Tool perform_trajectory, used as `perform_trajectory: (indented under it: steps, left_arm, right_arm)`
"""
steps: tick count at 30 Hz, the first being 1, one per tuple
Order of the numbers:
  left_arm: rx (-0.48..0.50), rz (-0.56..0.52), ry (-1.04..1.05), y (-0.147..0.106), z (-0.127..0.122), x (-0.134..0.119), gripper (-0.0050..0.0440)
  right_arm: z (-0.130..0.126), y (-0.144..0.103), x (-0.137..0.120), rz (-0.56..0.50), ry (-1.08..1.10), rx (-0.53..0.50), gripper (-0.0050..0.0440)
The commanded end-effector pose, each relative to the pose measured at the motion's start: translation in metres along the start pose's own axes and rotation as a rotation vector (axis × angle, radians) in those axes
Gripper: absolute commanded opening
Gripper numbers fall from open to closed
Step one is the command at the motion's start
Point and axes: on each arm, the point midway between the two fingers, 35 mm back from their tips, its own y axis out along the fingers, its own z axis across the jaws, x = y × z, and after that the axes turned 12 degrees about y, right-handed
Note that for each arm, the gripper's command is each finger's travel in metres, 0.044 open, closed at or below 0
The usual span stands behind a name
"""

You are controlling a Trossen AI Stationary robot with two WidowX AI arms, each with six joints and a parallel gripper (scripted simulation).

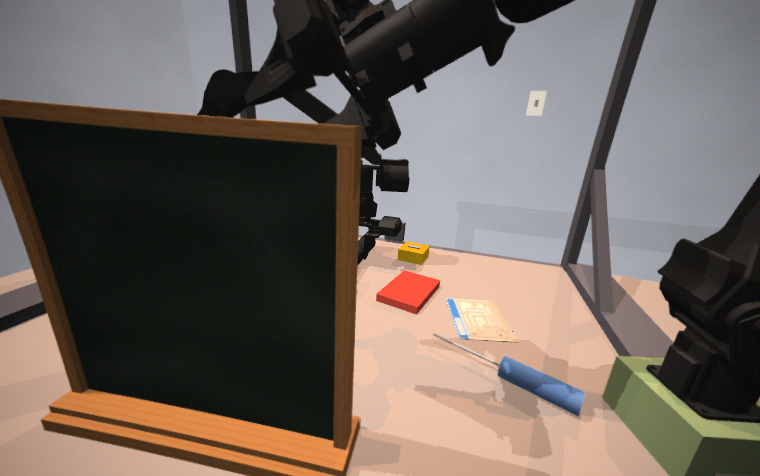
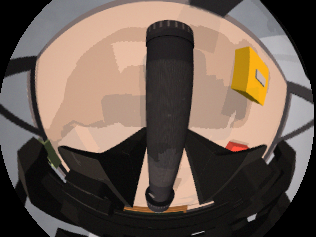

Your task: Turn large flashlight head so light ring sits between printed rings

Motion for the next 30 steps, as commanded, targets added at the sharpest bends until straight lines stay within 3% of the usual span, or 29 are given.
perform_trajectory:
  steps: [1, 11, 13, 21, 30]
  left_arm:
    - [0.098, -0.072, -0.105, -0.028, 0.02, -0.003, 0.044]
    - [0.298, -0.26, -0.346, -0.089, 0.047, -0.019, 0.044]
    - [0.298, -0.26, -0.346, -0.089, 0.047, -0.019, 0.044]
    - [0.441, -0.443, -0.514, -0.138, 0.058, -0.035, 0.044]
    - [0.443, -0.449, -0.515, -0.139, 0.06, -0.033, 0.044]
  right_arm:
    - [-0.005, -0.016, 0.003, -0.022, 0.0, -0.036, 0.013]
    - [-0.005, -0.016, 0.003, -0.022, 0.0, -0.036, 0.013]
    - [-0.005, -0.016, 0.003, -0.022, 0.0, -0.036, 0.013]
    - [-0.005, -0.016, 0.003, -0.022, 0.0, -0.036, 0.013]
    - [-0.005, -0.016, 0.003, -0.022, 0.0, -0.036, 0.013]
